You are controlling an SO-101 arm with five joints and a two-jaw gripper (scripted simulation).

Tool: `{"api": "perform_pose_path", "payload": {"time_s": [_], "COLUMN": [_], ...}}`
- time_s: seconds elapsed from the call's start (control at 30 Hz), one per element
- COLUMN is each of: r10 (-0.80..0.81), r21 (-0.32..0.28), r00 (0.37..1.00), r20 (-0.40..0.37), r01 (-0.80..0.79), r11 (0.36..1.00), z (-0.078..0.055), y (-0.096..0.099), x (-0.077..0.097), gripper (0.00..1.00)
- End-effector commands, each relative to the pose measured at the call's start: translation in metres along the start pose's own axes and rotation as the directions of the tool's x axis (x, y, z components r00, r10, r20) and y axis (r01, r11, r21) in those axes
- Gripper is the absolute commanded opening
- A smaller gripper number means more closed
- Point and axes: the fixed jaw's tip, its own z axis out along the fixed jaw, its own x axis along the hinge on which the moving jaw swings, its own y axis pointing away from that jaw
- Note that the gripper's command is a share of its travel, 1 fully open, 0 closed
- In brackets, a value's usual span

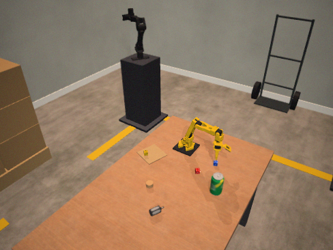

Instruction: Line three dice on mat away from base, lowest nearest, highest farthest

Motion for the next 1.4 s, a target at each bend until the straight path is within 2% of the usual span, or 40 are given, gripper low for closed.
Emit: {"api": "perform_pose_path", "payload": {"time_s": [0.0,0.93,1.37], "r10": [-0.017,-0.024,-0.024], "r21": [-0.02,-0.011,-0.011], "r00": [0.999,1.0,1.0], "r20": [-0.038,-0.018,-0.018], "r01": [0.017,0.024,0.024], "r11": [1.0,1.0,1.0], "z": [0.011,0.014,0.026], "y": [0.002,0.001,0.001], "x": [0.001,-0.002,-0.003], "gripper": [0.31,0.31,0.31]}}
